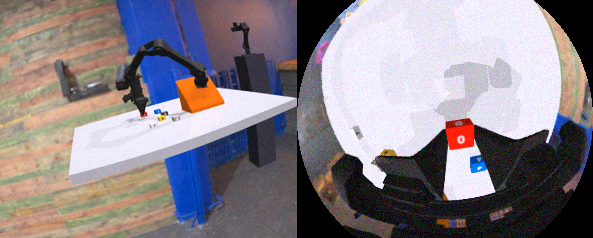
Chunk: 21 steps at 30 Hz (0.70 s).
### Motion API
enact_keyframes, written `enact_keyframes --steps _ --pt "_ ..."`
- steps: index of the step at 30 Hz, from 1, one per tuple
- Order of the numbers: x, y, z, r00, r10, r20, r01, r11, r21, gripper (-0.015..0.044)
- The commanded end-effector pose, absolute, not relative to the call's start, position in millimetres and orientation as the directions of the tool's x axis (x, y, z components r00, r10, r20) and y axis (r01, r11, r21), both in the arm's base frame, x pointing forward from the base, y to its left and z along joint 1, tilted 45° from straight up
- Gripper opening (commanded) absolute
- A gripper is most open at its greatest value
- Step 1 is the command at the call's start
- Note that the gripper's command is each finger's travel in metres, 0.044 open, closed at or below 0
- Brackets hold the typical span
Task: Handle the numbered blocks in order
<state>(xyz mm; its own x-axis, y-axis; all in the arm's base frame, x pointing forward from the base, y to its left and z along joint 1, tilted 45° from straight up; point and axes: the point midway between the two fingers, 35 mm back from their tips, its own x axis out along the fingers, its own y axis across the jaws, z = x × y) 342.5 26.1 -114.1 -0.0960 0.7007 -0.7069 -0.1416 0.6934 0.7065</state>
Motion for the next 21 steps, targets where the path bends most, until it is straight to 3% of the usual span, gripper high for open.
enact_keyframes --steps 1,21 --pt "342.2 26.1 -113.8 -0.099 0.698 -0.709 -0.147 0.695 0.704 0.0120" --pt "340.6 36.8 -124.4 -0.099 0.698 -0.709 -0.147 0.694 0.705 0.0120"
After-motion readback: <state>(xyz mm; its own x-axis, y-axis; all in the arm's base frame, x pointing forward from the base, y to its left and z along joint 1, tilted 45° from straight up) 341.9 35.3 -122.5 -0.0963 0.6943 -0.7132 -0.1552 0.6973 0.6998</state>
